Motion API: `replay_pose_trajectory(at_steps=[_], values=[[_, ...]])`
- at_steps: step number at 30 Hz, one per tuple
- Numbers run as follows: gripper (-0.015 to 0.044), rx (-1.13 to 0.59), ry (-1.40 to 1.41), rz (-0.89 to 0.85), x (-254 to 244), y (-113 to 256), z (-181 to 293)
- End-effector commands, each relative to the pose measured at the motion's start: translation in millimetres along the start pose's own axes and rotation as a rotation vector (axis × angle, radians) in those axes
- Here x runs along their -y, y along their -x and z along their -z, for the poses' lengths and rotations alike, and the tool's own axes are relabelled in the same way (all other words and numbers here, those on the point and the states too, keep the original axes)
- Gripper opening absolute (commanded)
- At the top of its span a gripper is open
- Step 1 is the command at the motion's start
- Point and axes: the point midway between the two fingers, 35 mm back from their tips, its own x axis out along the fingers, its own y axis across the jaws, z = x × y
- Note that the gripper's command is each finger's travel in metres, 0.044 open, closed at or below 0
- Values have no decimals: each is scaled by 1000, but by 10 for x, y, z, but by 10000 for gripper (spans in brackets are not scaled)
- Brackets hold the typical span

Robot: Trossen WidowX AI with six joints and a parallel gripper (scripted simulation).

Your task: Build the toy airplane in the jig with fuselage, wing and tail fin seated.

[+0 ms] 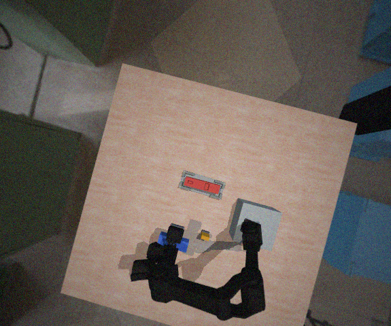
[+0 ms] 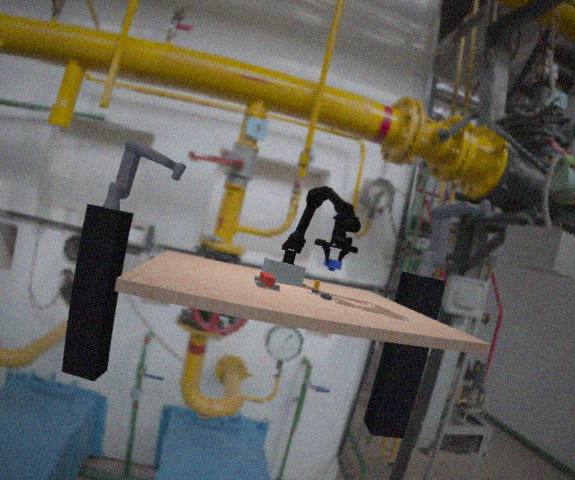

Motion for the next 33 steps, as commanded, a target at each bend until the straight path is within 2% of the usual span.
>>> replay_pose_trajectory(at_steps=[1,33], values=[[0,3,-16,3,52,34,-6],[0,8,-552,13,1101,-111,16]])
